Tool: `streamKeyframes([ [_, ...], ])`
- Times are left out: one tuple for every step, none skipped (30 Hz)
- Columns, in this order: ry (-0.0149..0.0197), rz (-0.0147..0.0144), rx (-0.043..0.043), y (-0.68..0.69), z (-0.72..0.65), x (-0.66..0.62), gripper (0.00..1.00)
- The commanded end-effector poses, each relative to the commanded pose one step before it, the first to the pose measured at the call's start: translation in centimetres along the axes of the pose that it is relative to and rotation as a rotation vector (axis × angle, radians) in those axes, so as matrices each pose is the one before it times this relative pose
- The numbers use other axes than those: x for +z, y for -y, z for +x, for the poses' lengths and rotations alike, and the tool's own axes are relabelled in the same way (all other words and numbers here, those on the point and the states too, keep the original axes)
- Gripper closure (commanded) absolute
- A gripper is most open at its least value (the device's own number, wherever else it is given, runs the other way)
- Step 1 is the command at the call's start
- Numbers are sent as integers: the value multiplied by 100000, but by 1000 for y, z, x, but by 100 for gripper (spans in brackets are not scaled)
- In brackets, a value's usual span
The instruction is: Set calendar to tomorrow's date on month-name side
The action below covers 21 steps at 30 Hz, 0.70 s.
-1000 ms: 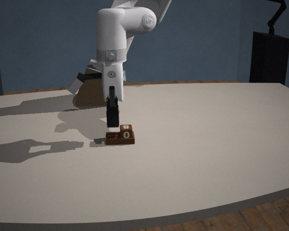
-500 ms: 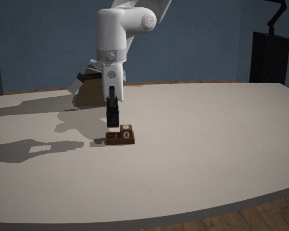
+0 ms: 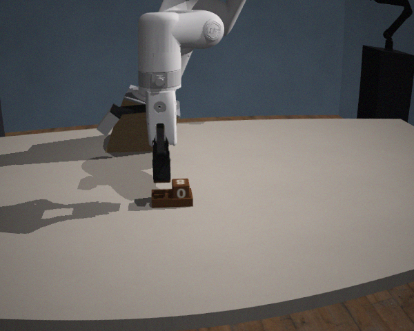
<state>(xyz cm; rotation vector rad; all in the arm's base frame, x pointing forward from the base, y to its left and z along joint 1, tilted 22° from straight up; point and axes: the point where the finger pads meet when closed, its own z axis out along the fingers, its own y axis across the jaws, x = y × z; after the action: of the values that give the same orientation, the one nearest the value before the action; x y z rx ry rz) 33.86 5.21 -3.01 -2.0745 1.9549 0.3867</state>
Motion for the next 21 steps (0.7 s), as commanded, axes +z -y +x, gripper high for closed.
streamKeyframes([
  [-49, 292, -47, 123, 5, -79, 71],
  [0, 0, 0, 0, 0, 0, 71],
  [0, 0, 0, 0, 0, 0, 71],
  [0, 0, 0, 0, 0, 0, 71],
  [0, 0, 0, 0, 0, 0, 71],
  [0, 0, 0, 0, 0, 0, 71],
  [0, 0, 0, 3, 0, 0, 71],
  [0, 0, 0, 7, 0, 0, 71],
  [0, 0, 0, 12, 0, 0, 71],
  [0, 0, 0, 17, 0, 0, 71],
  [0, 0, 0, 22, 0, 0, 71],
  [0, 0, 0, 26, 0, 0, 71],
  [0, 0, 0, 29, 1, 0, 71],
  [0, 0, 0, 31, 1, 0, 71],
  [0, 0, 0, 31, 1, 0, 71],
  [0, 0, 0, 29, 1, 0, 71],
  [0, 0, 0, 26, 1, 0, 71],
  [0, 0, 0, 22, 0, 0, 71],
  [0, 0, 0, 17, 0, 0, 71],
  [0, 0, 0, 0, 0, 0, 71],
  [0, 0, 0, 0, 0, 0, 71],
])
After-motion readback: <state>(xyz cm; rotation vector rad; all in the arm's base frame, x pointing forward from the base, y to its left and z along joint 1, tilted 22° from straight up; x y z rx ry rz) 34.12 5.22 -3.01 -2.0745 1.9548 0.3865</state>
